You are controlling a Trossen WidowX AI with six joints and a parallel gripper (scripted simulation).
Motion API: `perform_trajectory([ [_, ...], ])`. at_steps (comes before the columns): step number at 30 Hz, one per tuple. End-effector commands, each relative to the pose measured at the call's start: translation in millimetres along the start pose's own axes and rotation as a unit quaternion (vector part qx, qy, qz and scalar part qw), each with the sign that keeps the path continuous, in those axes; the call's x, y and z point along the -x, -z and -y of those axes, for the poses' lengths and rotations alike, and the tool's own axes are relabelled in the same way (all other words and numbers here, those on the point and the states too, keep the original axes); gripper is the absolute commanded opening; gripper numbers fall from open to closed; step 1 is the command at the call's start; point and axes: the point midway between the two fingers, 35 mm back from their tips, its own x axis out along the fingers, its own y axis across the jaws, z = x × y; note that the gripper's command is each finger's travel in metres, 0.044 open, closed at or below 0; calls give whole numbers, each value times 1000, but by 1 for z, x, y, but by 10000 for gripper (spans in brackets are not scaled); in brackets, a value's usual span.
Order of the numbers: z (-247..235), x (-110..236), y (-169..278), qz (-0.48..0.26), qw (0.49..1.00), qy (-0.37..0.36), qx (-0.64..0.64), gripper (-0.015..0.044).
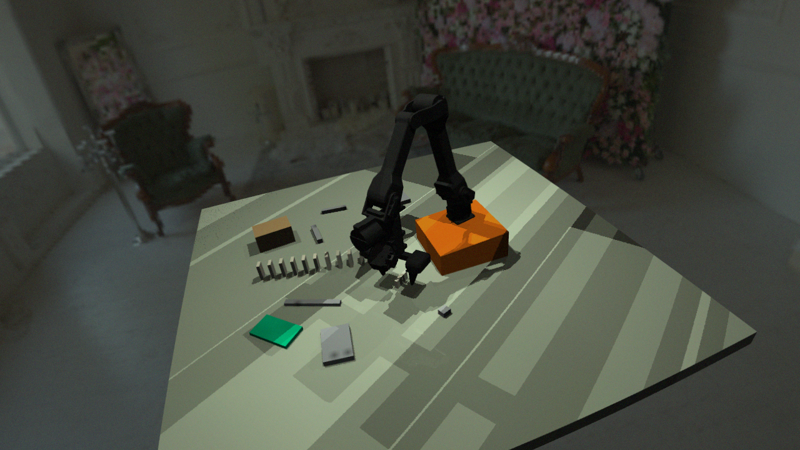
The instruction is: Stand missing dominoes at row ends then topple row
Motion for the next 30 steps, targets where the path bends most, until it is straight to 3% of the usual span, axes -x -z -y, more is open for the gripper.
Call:
perform_trajectory([
  [1,2,-7,-1,2,1000,2,2,440],
  [17,2,-22,-1,2,1000,2,2,440],
  [30,2,-22,-1,2,1000,2,2,99],
])
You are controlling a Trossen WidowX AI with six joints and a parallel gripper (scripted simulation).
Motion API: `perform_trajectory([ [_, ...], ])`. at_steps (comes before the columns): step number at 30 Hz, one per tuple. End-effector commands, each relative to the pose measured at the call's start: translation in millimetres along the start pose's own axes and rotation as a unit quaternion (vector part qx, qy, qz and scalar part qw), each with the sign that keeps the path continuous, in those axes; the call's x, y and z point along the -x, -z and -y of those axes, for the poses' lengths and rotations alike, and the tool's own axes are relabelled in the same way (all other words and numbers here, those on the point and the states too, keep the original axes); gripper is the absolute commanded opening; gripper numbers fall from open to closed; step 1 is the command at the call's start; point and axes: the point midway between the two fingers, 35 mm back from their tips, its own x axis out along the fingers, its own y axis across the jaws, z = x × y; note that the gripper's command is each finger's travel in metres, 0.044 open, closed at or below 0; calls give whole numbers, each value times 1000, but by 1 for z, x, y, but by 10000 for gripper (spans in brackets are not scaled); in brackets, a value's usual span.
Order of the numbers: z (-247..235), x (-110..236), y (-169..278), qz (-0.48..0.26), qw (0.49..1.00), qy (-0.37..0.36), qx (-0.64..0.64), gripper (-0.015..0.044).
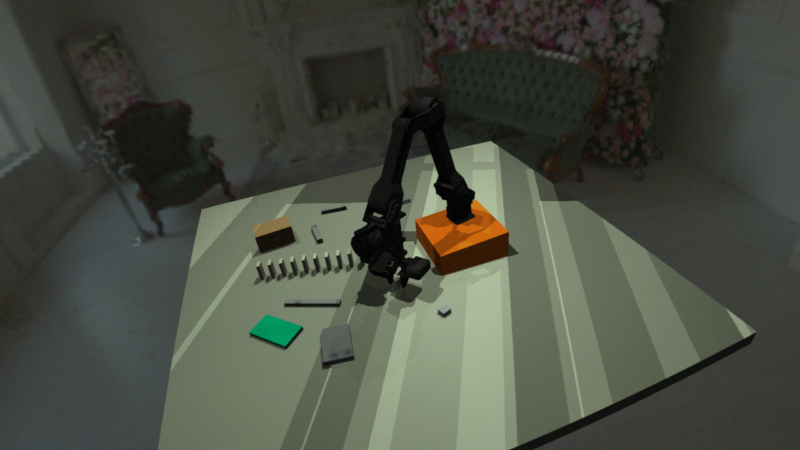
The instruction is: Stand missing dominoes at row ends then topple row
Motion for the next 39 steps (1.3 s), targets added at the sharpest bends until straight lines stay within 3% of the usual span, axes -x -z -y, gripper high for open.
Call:
perform_trajectory([
  [1,0,-1,1,-2,1000,1,2,72],
  [3,0,-1,1,-2,1000,1,2,27],
  [13,0,1,1,-2,1000,1,2,27],
  [22,4,106,8,-2,1000,1,2,27],
  [29,4,114,8,-2,1000,1,2,27],
  [31,2,115,2,-2,999,1,38,27],
  [36,-20,115,-42,0,956,0,293,27],
  [39,-24,115,-48,0,945,0,327,27],
])
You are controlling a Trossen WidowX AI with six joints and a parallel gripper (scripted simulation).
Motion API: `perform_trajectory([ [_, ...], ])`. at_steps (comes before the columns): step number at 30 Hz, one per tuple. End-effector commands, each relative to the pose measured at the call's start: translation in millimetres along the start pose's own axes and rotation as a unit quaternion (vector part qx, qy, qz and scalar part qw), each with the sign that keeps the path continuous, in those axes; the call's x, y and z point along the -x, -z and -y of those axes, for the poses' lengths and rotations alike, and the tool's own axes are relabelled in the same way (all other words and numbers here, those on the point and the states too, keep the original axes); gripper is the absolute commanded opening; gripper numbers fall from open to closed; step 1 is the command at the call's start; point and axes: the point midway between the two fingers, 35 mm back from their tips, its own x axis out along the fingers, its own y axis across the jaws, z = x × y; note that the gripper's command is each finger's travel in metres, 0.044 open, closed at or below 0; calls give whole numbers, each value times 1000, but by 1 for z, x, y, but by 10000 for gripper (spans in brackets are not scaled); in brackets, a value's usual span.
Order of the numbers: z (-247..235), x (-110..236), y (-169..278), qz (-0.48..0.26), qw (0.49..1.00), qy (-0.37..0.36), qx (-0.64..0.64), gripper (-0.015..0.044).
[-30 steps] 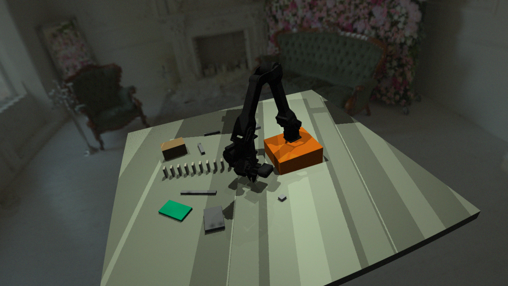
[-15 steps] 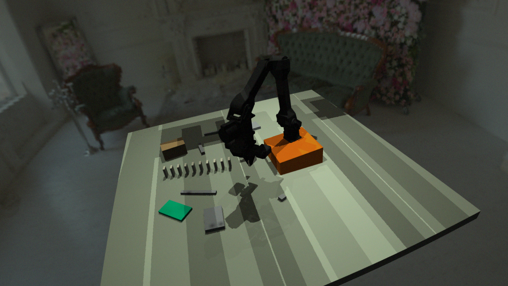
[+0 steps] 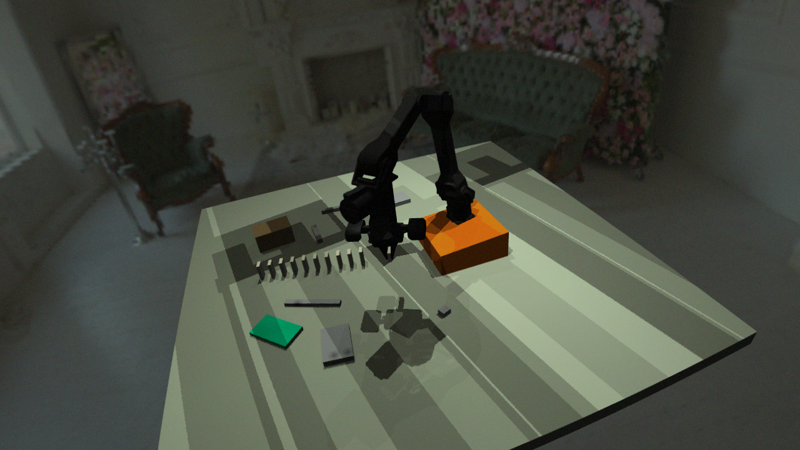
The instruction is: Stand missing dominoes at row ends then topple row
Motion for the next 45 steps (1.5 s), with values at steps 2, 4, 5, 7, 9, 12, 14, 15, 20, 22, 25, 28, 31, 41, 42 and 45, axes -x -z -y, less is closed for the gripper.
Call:
perform_trajectory([
  [2,-2,-4,-17,-7,995,-3,97,27],
  [4,-2,-4,-17,-7,995,-3,97,27],
  [5,-2,-4,-17,-7,995,-3,97,27],
  [7,-2,-4,-17,-7,995,-3,97,27],
  [9,-2,-4,-17,-7,995,-3,97,27],
  [12,0,-10,-21,9,996,-6,88,27],
  [14,3,-17,-26,30,997,-11,76,27],
  [15,4,-21,-29,40,997,-13,70,27],
  [20,11,-37,-40,93,994,-22,44,27],
  [22,14,-43,-44,114,992,-26,36,27],
  [25,18,-51,-50,146,988,-31,26,27],
  [28,21,-57,-55,177,983,-35,17,27],
  [31,25,-63,-59,208,977,-39,9,27],
  [41,37,-77,-67,308,950,-49,-11,27],
  [42,38,-78,-67,317,947,-50,-13,27],
  [45,41,-80,-67,345,937,-53,-19,27],
])
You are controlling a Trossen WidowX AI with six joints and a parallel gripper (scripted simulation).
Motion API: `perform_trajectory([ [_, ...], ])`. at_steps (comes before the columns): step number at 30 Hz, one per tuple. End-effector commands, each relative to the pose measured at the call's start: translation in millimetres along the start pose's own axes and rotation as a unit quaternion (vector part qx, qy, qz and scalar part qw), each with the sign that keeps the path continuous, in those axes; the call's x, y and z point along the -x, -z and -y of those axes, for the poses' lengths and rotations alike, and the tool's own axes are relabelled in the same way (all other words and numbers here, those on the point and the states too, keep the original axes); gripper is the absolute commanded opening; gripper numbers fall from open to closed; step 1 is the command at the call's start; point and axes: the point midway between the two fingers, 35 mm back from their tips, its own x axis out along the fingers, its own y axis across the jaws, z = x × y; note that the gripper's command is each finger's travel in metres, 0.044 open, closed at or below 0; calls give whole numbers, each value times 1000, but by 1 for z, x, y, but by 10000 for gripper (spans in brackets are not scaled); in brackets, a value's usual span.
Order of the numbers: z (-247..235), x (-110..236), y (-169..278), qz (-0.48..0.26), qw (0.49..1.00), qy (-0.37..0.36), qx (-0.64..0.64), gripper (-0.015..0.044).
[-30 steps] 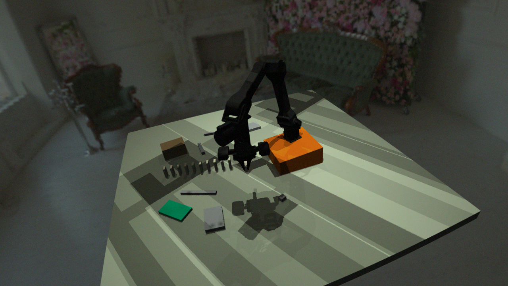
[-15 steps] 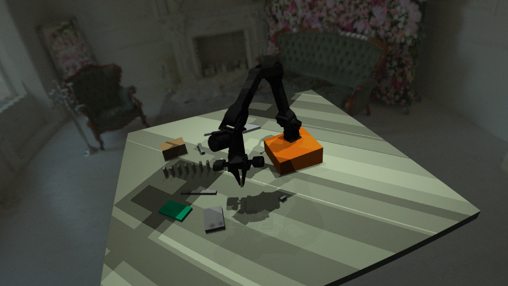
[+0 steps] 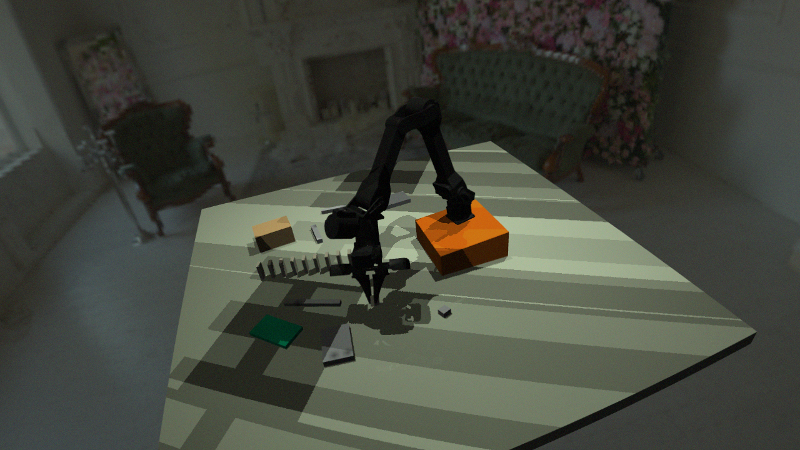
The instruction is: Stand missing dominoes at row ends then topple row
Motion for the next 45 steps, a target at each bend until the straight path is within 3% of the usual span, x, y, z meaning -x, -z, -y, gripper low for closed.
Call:
perform_trajectory([
  [1,3,-5,7,38,999,-7,-14,27],
  [19,9,9,19,201,979,-20,-20,27],
  [45,-30,69,47,371,925,-55,65,27],
])
